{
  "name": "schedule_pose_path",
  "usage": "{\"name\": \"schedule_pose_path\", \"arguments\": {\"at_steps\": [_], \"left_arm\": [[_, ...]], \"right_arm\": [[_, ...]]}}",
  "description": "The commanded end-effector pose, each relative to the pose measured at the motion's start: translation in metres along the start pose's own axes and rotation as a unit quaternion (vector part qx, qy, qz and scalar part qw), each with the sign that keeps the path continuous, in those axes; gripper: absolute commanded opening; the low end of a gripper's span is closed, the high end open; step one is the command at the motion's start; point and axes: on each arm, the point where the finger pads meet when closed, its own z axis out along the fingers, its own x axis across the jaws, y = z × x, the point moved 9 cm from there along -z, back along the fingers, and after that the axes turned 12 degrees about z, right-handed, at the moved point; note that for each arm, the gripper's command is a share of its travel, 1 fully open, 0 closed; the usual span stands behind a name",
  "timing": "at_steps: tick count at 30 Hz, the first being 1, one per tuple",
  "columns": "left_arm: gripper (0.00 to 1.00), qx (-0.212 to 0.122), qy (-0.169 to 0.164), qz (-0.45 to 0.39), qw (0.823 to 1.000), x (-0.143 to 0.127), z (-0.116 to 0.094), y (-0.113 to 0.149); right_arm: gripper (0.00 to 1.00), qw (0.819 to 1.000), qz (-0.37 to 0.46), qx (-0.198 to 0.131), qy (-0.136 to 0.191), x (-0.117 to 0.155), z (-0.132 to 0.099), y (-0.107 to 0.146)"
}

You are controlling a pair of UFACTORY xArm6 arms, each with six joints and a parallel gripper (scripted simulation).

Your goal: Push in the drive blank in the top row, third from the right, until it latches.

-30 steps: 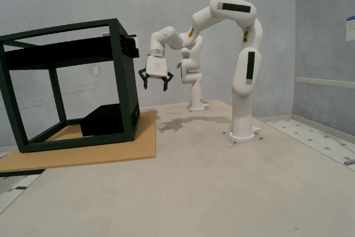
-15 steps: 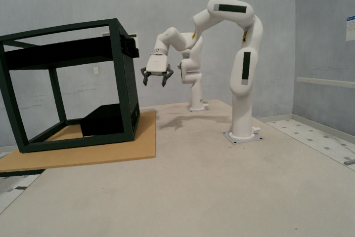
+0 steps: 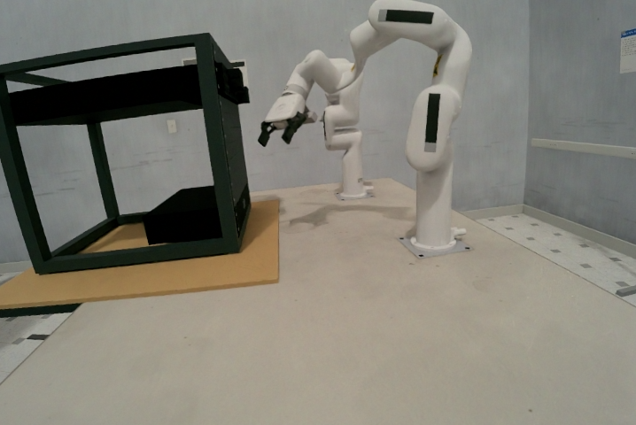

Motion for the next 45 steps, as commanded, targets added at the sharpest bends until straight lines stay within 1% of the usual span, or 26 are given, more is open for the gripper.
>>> {"name": "schedule_pose_path", "arguments": {"at_steps": [1, 2, 4, 8, 13, 19, 21, 26, 31, 36, 38, 45], "left_arm": [[1.00, -0.030, -0.012, 0.069, 0.997, -0.007, -0.014, -0.003], [1.00, -0.038, -0.015, 0.086, 0.995, -0.008, -0.017, -0.004], [1.00, -0.038, -0.015, 0.086, 0.995, -0.008, -0.017, -0.004], [1.00, -0.070, -0.023, 0.152, 0.986, -0.015, -0.032, -0.009], [1.00, -0.111, -0.029, 0.230, 0.966, -0.022, -0.050, -0.015], [1.00, -0.161, -0.033, 0.317, 0.934, -0.030, -0.073, -0.023], [1.00, -0.161, -0.033, 0.317, 0.934, -0.030, -0.073, -0.023], [1.00, -0.202, -0.032, 0.382, 0.901, -0.036, -0.092, -0.030], [1.00, -0.242, -0.027, 0.439, 0.865, -0.041, -0.111, -0.037], [1.00, -0.279, -0.020, 0.490, 0.826, -0.044, -0.130, -0.045], [1.00, -0.279, -0.020, 0.490, 0.826, -0.044, -0.130, -0.045], [1.00, -0.328, -0.007, 0.548, 0.769, -0.048, -0.156, -0.055]], "right_arm": [[1.00, 0.997, 0.070, 0.017, 0.023, 0.006, -0.005, -0.006], [1.00, 0.996, 0.086, 0.021, 0.027, 0.007, -0.006, -0.007], [1.00, 0.996, 0.086, 0.021, 0.027, 0.007, -0.006, -0.007], [1.00, 0.985, 0.160, 0.044, 0.044, 0.013, -0.010, -0.013], [1.00, 0.968, 0.234, 0.070, 0.058, 0.020, -0.016, -0.018], [1.00, 0.947, 0.300, 0.096, 0.067, 0.025, -0.021, -0.023], [1.00, 0.947, 0.300, 0.096, 0.067, 0.025, -0.021, -0.023], [1.00, 0.934, 0.333, 0.110, 0.070, 0.028, -0.024, -0.026], [1.00, 0.926, 0.351, 0.118, 0.071, 0.029, -0.026, -0.028], [1.00, 0.923, 0.357, 0.121, 0.072, 0.030, -0.026, -0.028], [1.00, 0.923, 0.357, 0.121, 0.072, 0.030, -0.026, -0.028], [1.00, 0.923, 0.358, 0.121, 0.072, 0.030, -0.027, -0.028]]}}
